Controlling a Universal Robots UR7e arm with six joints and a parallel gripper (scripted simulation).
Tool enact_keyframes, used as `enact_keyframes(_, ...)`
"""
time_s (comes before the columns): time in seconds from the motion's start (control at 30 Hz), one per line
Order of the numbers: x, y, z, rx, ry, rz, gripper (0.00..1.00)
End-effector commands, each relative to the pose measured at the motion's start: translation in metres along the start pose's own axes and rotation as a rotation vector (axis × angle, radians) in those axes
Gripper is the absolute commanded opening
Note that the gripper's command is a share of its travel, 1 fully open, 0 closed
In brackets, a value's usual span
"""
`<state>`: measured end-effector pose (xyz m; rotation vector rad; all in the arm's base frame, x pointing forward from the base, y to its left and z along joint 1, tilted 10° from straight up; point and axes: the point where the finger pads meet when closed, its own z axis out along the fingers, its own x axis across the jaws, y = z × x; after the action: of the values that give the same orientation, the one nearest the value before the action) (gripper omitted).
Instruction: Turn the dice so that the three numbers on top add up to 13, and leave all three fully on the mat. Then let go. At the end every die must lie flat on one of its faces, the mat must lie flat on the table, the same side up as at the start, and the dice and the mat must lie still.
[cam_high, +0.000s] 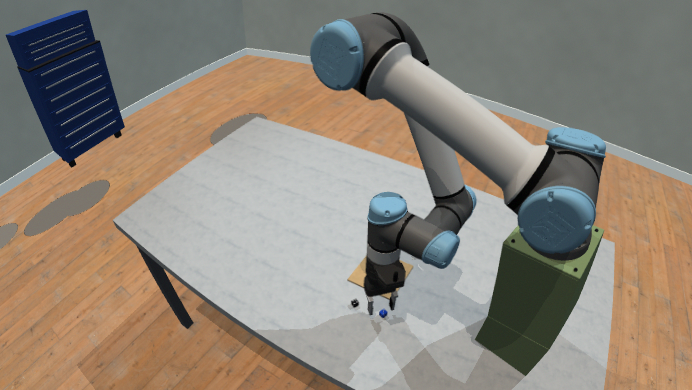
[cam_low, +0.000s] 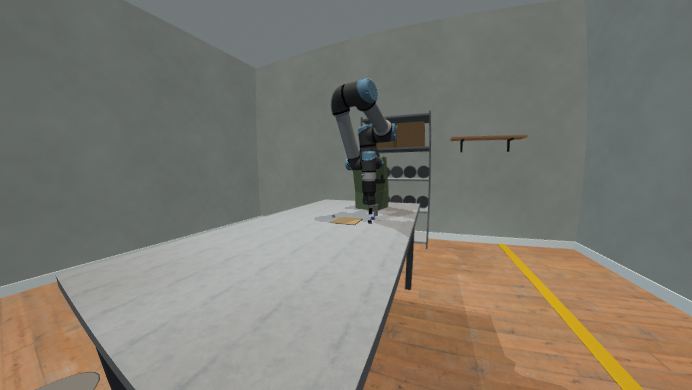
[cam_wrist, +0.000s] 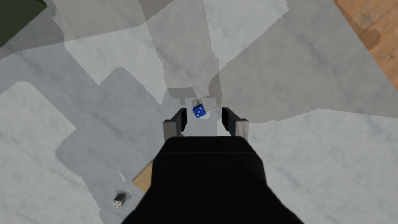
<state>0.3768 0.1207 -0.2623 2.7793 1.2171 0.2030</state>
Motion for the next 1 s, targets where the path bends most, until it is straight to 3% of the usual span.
enact_keyframes(0.0, 0.000, 0.000, 0.000, -0.001, 0.001, 0.000, 1.00)
enact_keyframes(0.67, 0.006, 0.005, 0.000, -0.001, 0.001, 0.000, 1.00)
enact_keyframes(0.97, 0.046, 0.038, 0.000, -0.001, 0.001, 0.000, 1.00)
